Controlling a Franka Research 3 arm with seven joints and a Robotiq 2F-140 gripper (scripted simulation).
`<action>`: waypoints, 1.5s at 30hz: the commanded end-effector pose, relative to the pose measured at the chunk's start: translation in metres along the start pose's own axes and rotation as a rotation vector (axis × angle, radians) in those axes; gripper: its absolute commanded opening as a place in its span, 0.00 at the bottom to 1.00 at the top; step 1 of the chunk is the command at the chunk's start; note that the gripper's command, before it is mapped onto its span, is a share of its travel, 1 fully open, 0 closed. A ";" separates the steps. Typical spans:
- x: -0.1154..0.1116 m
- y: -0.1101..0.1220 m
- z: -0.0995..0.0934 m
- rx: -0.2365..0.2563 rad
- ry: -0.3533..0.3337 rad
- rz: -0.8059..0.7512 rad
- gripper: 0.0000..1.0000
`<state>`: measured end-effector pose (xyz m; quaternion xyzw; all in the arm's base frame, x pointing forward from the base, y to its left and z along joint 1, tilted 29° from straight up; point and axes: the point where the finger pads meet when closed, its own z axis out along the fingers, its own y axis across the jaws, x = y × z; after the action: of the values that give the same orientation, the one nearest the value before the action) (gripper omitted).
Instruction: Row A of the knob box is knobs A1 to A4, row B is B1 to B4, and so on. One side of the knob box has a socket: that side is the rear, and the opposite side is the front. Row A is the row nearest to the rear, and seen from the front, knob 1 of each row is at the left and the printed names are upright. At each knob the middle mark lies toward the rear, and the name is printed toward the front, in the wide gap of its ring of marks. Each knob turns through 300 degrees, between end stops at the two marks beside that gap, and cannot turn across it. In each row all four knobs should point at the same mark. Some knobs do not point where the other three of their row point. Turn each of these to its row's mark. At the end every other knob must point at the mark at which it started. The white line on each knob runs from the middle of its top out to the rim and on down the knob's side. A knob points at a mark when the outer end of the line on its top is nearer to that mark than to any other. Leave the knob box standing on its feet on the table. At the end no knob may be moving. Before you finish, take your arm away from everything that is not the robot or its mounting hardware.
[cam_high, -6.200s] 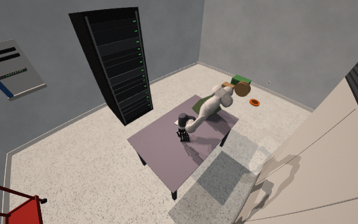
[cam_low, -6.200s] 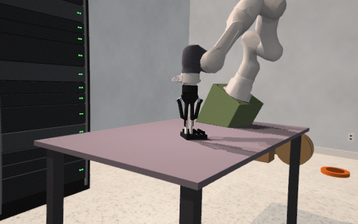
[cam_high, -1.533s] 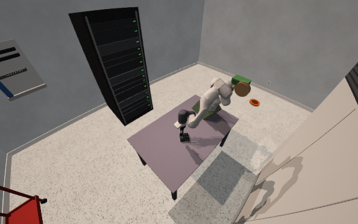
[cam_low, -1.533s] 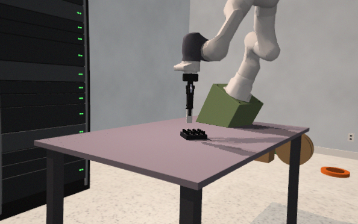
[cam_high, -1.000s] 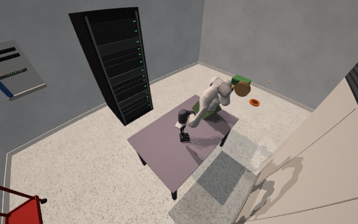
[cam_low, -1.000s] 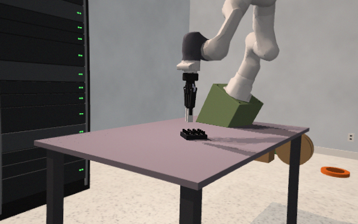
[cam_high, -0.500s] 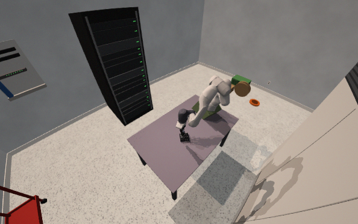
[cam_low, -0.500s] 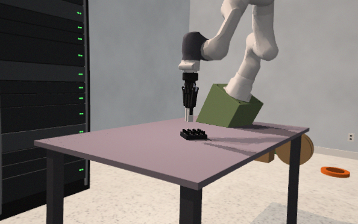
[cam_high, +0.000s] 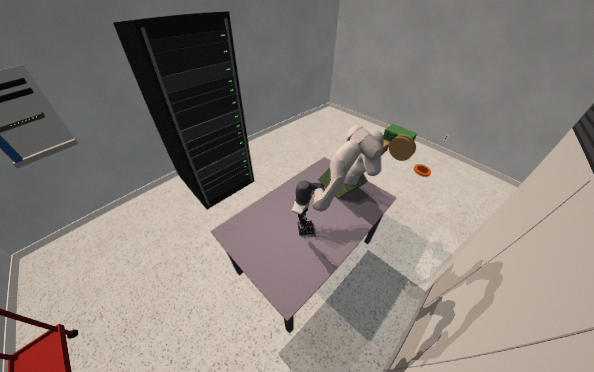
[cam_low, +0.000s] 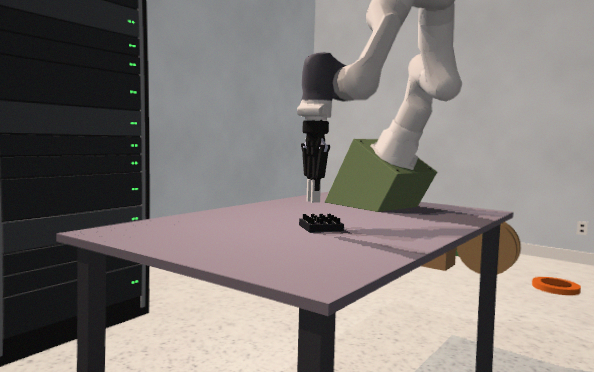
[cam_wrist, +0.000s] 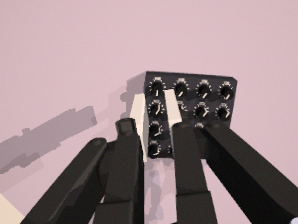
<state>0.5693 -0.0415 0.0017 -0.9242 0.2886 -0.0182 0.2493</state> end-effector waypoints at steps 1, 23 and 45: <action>0.000 0.001 0.001 -0.001 0.000 -0.012 0.12; 0.000 0.001 0.004 0.000 0.000 -0.013 0.12; 0.000 0.001 0.024 0.000 0.000 -0.013 0.12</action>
<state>0.5699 -0.0298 -0.0182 -0.9248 0.2851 -0.0154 0.2515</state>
